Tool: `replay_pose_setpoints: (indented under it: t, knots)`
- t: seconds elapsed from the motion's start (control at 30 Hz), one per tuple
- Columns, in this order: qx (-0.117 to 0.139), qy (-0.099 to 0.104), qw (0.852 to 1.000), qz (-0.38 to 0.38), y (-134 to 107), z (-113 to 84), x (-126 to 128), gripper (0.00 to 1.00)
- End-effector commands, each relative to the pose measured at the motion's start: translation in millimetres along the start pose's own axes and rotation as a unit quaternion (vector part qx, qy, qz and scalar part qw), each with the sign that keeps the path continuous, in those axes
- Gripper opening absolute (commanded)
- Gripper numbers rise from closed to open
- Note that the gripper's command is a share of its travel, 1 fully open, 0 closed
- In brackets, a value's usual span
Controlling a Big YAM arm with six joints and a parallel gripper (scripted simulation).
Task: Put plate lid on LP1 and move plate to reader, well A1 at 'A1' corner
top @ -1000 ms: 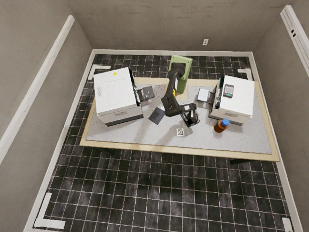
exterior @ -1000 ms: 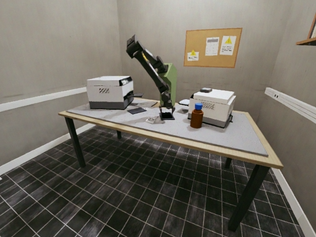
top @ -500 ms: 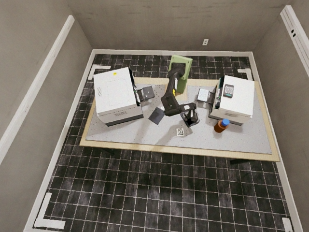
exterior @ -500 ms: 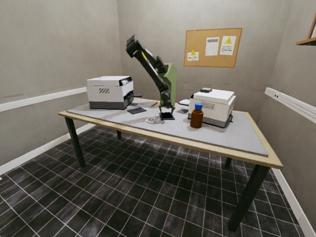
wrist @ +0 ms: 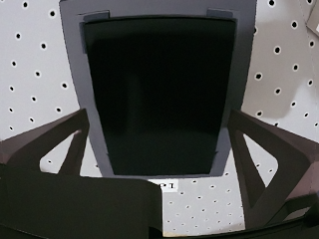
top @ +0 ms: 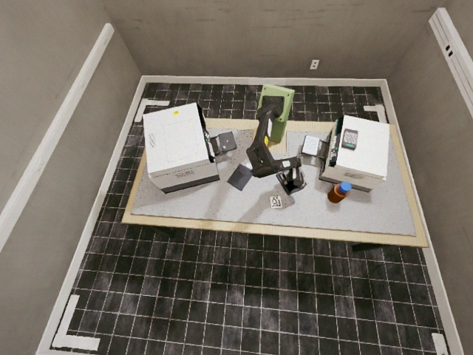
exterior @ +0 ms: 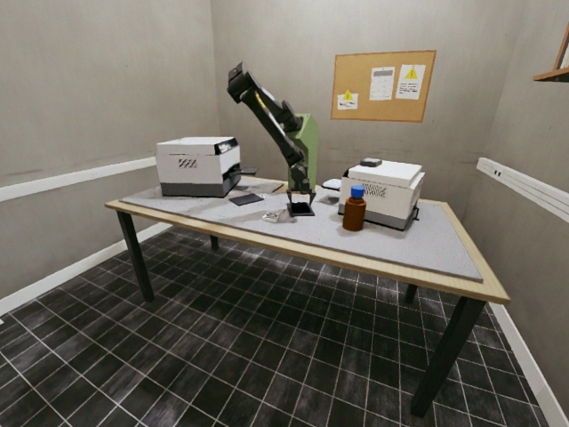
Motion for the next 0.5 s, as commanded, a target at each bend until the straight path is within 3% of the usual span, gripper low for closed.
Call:
replay_pose_setpoints:
  t: [0.0, 0.47]
  knots:
    - [0.003, 0.005, 1.000, -0.003, -8.9, -13.9, 3.9, 1.00]
    - [0.006, 0.010, 1.000, -0.009, -10.4, -20.2, 9.2, 1.00]
Point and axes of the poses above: the point where the finger pads meet when closed, its own z axis out along the fingers, its own x axis across the jaws, y = z × x, the point moved 2 cm from there along -z, back along the fingers, and after that the axes turned 4 degrees about -z, right-handed, at the moved point
